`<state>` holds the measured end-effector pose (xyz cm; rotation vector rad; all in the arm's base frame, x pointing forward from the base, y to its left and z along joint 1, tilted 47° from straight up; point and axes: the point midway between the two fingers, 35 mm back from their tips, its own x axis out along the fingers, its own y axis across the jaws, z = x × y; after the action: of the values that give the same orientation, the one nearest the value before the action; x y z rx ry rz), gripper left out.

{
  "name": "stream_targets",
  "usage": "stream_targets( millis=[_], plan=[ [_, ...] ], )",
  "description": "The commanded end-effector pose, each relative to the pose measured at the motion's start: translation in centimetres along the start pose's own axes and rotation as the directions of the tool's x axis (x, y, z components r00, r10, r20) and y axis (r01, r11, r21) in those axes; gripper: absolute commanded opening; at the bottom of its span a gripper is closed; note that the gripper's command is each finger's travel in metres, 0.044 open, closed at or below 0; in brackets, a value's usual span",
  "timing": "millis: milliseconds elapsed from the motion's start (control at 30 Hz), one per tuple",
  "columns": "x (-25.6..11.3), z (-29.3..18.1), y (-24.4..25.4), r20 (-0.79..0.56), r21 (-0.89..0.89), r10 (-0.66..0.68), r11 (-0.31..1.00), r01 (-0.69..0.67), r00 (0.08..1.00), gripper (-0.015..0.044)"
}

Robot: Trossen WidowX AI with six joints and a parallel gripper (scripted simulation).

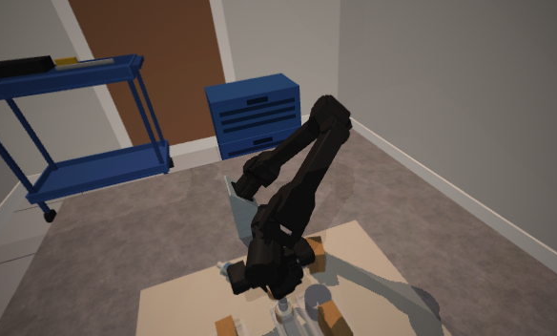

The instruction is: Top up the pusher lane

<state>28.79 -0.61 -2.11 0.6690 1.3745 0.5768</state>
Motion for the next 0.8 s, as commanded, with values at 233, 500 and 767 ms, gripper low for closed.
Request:
stream_targets(
  millis=[233,500,767],
  plan=[
    [0.05,0.38,0.03,0.004,0.004,0.005,1.0,-0.005,1.0,0.0],
    [0.05,0.68,0.02,0.004,0.004,0.005,1.0,-0.005,1.0,0.0],
    [0.05,0.99,0.02,0.004,0.004,0.005,1.0,-0.005,1.0,0.0]
  ],
)
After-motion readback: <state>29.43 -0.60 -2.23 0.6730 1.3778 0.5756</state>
